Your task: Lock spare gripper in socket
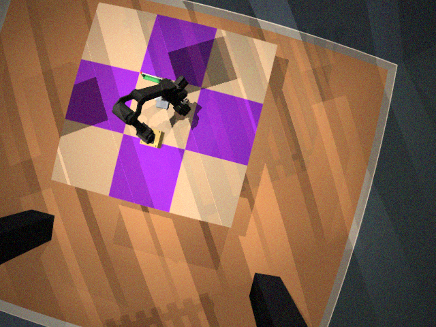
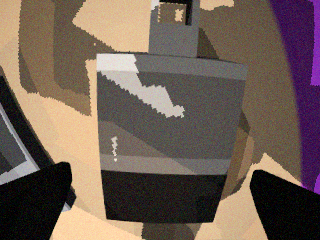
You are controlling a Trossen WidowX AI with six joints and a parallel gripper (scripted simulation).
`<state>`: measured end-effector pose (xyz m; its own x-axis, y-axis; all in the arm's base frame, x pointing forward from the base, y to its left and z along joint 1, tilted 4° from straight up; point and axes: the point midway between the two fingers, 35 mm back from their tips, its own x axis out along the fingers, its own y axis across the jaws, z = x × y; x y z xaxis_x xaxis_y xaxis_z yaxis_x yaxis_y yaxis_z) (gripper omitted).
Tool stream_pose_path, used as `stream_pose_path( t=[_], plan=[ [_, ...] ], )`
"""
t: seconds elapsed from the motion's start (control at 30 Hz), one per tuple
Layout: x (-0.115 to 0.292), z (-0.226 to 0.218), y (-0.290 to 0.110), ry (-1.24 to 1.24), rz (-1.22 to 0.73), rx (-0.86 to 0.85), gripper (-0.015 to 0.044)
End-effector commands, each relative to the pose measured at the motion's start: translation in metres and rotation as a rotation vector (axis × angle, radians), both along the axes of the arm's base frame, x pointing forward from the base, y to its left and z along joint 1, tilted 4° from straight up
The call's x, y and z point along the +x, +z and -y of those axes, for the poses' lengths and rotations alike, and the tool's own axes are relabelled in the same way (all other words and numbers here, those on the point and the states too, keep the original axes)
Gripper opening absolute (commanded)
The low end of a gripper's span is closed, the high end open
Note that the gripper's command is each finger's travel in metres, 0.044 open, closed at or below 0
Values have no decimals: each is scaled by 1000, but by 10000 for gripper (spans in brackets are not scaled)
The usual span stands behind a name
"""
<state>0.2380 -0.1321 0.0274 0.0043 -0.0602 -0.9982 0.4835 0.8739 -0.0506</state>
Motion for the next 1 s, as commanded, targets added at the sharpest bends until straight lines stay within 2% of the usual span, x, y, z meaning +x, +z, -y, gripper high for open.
stream_pose_path(
  t=[0.0,0.23,0.77,0.97],
  plan=[
    [0,0,9,-1,4,-2,440],
    [-4,-3,21,2,-13,7,440],
    [-5,-3,14,3,-19,10,440],
    [-4,-5,41,3,-18,9,440]
  ],
)
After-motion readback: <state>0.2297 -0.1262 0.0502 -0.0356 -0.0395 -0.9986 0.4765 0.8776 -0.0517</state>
